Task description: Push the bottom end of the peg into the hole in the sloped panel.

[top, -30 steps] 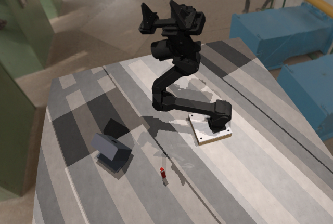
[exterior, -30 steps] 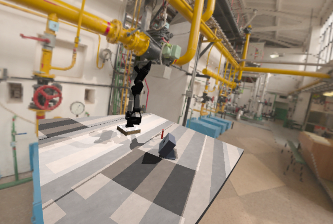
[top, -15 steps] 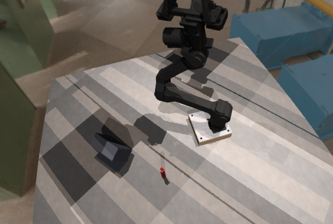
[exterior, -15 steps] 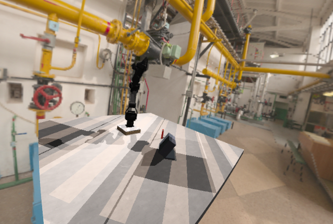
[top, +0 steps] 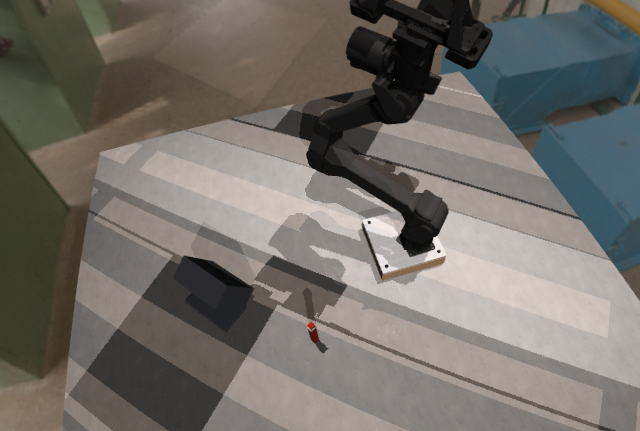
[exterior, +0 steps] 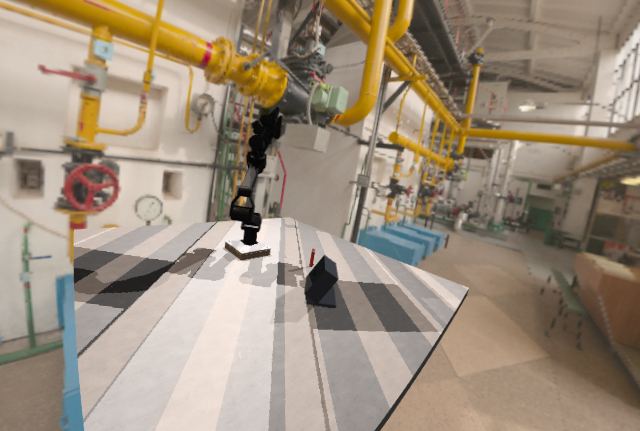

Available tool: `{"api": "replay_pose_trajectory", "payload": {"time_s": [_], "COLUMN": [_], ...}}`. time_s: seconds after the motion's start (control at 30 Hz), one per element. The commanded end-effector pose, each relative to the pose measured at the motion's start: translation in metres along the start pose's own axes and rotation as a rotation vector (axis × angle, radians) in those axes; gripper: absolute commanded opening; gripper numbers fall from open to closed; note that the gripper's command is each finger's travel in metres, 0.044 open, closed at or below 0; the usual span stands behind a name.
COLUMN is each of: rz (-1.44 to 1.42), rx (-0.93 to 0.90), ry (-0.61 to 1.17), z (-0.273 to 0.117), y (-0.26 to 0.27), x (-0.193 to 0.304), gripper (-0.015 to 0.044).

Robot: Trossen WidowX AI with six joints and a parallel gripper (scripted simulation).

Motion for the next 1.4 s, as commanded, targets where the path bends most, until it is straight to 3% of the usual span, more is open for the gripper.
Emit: {"api": "replay_pose_trajectory", "payload": {"time_s": [0.0, 0.63, 1.37], "rz": [-0.021, -0.116, -0.221], "rx": [-0.045, -0.296, -0.596], "ry": [-0.006, 0.020, 0.213], "z": [0.003, 0.020, 0.028], "y": [0.011, 0.079, 0.156], "x": [-0.006, -0.019, 0.013], "gripper": [0.0440, 0.0440, 0.0440]}}
Point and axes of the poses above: the point midway between the two fingers, 35 mm back from their tips, its own z axis out along the fingers, its own y axis across the jaws, x = y × z, the point moved 10 cm from there along -z, back along the fingers, and after that the axes turned 12 degrees about -z, right-handed, at the moved point
